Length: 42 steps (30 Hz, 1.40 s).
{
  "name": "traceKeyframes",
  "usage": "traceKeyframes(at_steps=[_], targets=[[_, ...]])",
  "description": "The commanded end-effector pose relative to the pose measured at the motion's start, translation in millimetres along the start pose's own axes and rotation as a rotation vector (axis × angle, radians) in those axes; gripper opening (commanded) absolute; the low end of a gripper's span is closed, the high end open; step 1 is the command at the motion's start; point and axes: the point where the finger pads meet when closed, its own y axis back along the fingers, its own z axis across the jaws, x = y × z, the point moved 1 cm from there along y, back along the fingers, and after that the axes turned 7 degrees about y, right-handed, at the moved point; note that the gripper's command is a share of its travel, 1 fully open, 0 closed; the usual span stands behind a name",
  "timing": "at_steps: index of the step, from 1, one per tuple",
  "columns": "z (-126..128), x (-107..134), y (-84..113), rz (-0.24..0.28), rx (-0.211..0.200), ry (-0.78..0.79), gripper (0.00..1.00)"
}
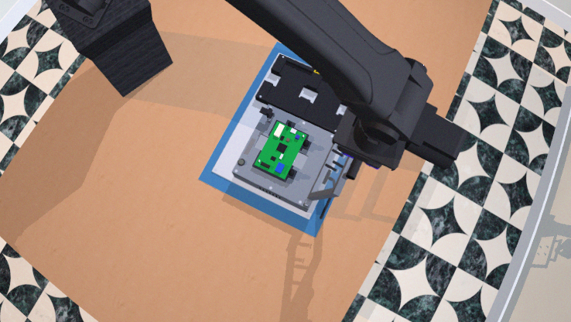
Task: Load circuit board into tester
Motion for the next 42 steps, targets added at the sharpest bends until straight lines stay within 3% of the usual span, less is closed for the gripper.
traceKeyframes(at_steps=[1,42], targets=[[1.7,11.7,16.6,0.008,0.023,-0.014,0.00],[32.6,7.2,19.3,0.007,0.014,-0.014,0.00]])
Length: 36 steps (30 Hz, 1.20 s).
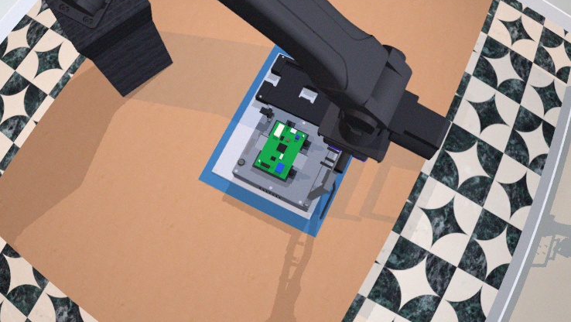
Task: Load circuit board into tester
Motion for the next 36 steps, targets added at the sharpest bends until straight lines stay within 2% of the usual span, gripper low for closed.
traceKeyframes(at_steps=[1,36], targets=[[11.2,9.9,14.4,0.006,-0.005,-0.010,0.00],[59.0,2.9,9.6,0.005,-0.008,-0.005,0.00]])
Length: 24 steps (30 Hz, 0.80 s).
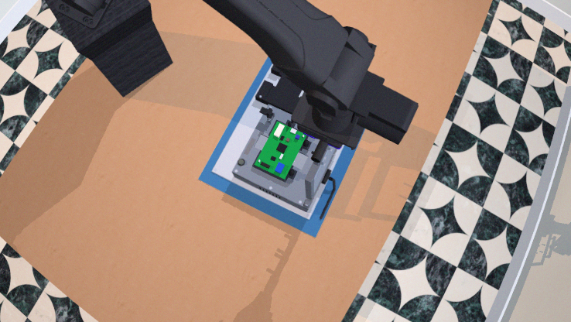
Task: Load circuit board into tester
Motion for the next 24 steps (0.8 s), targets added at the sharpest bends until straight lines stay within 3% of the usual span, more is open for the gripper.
traceKeyframes(at_steps=[1,15,24], targets=[[20.2,7.7,6.0,0.004,-0.025,-0.004,0.00],[43.3,4.4,-0.7,0.004,-0.027,-0.002,0.00],[66.2,-0.7,-16.4,0.000,-0.050,0.003,0.00]])
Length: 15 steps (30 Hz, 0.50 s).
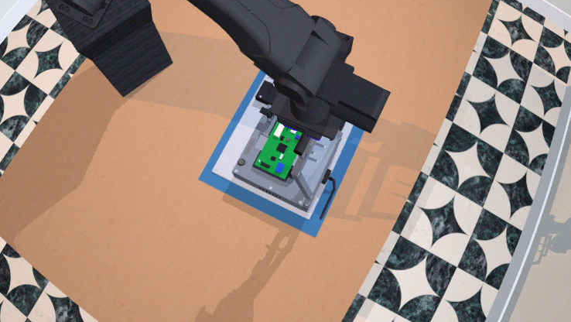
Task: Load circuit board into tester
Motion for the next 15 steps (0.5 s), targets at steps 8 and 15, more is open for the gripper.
traceKeyframes(at_steps=[8,15], targets=[[47.0,1.0,-20.8,-0.002,-0.073,0.003,0.00],[59.2,-0.8,-26.8,-0.004,-0.083,0.005,0.00]])
